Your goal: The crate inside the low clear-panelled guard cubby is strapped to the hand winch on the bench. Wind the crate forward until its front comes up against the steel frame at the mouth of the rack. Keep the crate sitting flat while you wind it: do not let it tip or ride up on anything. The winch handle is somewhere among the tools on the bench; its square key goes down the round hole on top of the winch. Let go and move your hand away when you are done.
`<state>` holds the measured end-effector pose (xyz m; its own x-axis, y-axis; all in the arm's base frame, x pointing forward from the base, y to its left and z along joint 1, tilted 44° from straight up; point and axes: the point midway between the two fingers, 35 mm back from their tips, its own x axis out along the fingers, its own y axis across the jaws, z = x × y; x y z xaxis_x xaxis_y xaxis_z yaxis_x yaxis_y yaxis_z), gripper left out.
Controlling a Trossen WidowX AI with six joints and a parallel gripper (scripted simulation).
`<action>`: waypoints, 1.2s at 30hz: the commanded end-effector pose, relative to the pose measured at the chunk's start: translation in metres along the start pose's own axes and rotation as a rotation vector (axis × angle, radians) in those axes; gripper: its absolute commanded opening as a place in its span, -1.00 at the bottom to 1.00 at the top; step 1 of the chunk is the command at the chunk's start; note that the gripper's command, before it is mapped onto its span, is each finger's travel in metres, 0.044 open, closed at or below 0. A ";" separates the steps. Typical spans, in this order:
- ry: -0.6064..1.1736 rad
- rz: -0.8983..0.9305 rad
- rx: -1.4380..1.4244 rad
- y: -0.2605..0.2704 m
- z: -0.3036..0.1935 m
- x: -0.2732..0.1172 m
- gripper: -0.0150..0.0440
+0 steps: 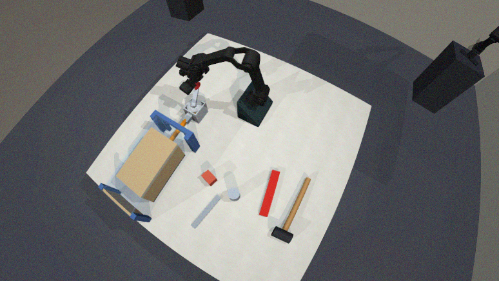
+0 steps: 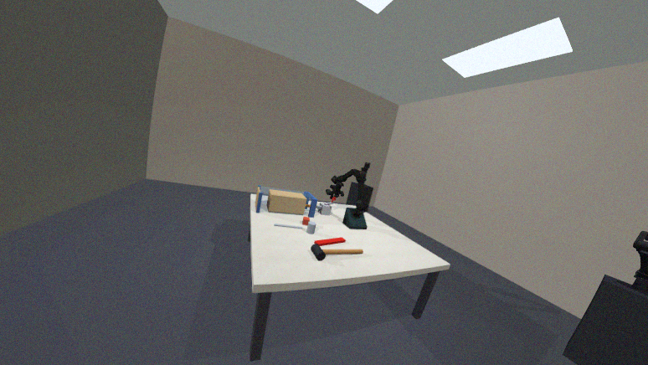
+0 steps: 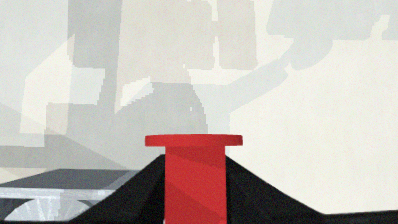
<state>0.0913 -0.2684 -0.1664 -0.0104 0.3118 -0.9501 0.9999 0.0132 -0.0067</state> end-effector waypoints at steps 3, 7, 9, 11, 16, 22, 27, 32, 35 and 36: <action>-0.018 0.017 -0.008 0.012 0.012 0.006 -0.49; -0.018 0.017 -0.008 0.016 0.016 0.007 -0.49; -0.018 0.017 -0.008 0.018 0.018 0.008 -0.49; -0.018 0.017 -0.008 0.020 0.020 0.009 -0.49; -0.019 0.018 -0.008 0.025 0.023 0.010 -0.49; -0.019 0.018 -0.009 0.032 0.028 0.012 -0.49; -0.019 0.019 -0.009 0.038 0.031 0.013 -0.49; -0.019 0.019 -0.009 0.044 0.034 0.014 -0.49; -0.019 0.020 -0.009 0.048 0.036 0.015 -0.49; -0.019 0.020 -0.009 0.049 0.036 0.015 -0.49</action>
<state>0.1228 -0.2929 -0.1876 -0.0232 0.3043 -0.9523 0.9997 0.0067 -0.0223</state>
